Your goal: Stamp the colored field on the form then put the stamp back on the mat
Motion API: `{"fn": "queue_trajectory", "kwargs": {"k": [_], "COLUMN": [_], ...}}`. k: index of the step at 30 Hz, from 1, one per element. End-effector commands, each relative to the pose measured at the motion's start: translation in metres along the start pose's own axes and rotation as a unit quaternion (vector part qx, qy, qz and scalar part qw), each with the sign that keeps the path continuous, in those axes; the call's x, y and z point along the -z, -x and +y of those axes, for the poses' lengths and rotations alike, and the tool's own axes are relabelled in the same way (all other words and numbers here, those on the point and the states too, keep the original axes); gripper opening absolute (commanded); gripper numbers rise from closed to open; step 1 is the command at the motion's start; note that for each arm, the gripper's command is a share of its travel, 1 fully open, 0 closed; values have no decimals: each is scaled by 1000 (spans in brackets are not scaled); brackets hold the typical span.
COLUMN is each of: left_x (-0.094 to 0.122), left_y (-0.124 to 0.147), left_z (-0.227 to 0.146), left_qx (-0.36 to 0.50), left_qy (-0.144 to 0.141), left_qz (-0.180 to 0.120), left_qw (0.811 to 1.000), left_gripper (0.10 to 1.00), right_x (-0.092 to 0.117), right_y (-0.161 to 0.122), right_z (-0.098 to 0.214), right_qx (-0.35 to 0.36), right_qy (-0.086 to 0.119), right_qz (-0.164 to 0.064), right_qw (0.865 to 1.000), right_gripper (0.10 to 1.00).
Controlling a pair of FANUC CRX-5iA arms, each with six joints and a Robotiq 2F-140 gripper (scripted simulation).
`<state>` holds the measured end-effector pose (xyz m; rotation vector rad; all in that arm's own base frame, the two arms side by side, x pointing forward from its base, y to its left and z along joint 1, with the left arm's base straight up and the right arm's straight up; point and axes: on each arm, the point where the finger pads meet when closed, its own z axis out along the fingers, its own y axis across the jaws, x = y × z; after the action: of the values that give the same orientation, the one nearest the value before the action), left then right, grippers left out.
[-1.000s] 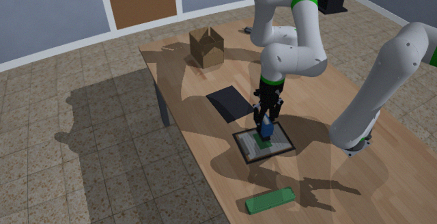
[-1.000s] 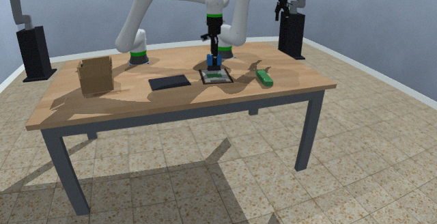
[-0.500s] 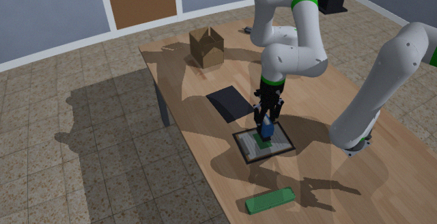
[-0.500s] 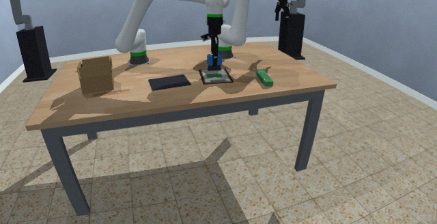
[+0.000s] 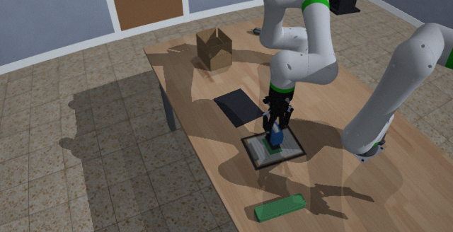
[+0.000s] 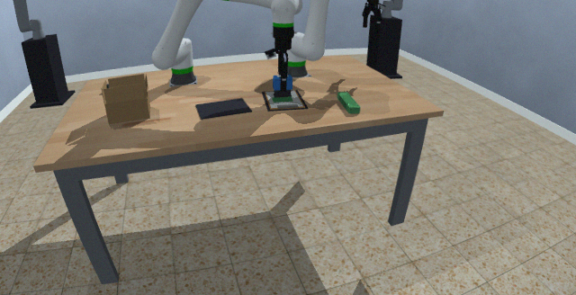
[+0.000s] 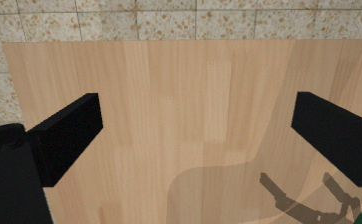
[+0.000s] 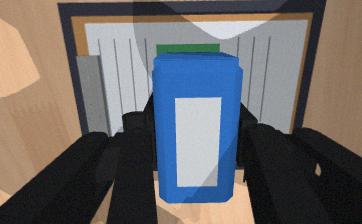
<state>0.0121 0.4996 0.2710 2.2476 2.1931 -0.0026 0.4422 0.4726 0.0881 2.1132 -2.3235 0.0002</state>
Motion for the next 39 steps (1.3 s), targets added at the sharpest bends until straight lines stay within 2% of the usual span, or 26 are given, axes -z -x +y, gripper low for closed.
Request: {"fn": "queue_trajectory", "kwargs": {"k": [1,9,25,33,39], "left_x": [1,1,1,1,1], "left_y": [0,0,0,0,0], "left_z": [0,0,0,0,0], "left_qx": [0,0,0,0,0], "left_qy": [0,0,0,0,0], "left_qz": [1,1,1,1,1], "left_qw": [1000,1000,1000,1000,1000], "left_gripper": [1000,1000,1000,1000,1000], "right_x": [-3,-17,-19,-38,-43], "right_y": [1,1,1,1,1], "right_z": [0,-1,-1,-1,-1], "right_qx": [0,0,0,0,0], "right_qy": [-1,-1,-1,-1,-1], "right_qz": [-1,-1,-1,-1,-1], "right_qw": [1000,1000,1000,1000,1000], "right_gripper": [247,247,247,247,247]}}
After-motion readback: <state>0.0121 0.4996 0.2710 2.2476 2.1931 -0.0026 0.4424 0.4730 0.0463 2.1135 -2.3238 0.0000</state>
